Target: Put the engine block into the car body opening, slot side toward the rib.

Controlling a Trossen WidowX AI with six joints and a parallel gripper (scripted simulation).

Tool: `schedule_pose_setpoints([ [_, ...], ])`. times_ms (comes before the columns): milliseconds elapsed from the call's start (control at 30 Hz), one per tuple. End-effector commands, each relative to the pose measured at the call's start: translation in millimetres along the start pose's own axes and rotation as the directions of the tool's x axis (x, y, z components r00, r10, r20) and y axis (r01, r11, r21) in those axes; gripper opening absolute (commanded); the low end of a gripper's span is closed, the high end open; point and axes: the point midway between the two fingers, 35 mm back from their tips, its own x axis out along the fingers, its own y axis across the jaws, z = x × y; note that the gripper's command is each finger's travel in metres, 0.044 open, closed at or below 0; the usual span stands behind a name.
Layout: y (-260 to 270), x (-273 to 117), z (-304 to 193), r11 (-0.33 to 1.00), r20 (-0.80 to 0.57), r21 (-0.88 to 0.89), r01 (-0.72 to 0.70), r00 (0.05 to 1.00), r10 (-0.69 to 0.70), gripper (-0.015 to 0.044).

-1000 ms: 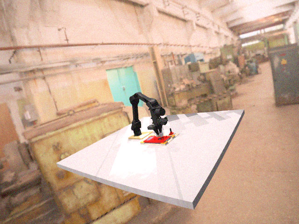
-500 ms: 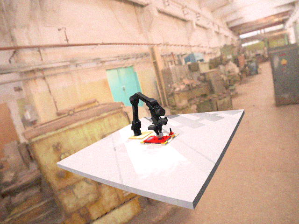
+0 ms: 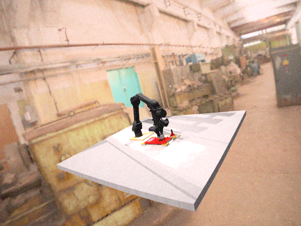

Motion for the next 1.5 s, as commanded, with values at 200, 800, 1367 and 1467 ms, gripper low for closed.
schedule_pose_setpoints([
  [200,0.5,2.5,0.5,1.0,0.003,0.001,-0.004,1.0,0.004,0.0159],
  [800,0.6,6.5,0.6,1.0,0.003,0.003,-0.004,1.0,0.004,0.0159],
  [1367,0.6,10.3,0.8,1.0,0.003,0.007,-0.004,1.0,0.004,0.0159],
  [1467,0.6,11.0,0.8,1.0,0.003,0.01,-0.004,1.0,0.004,0.0159],
])
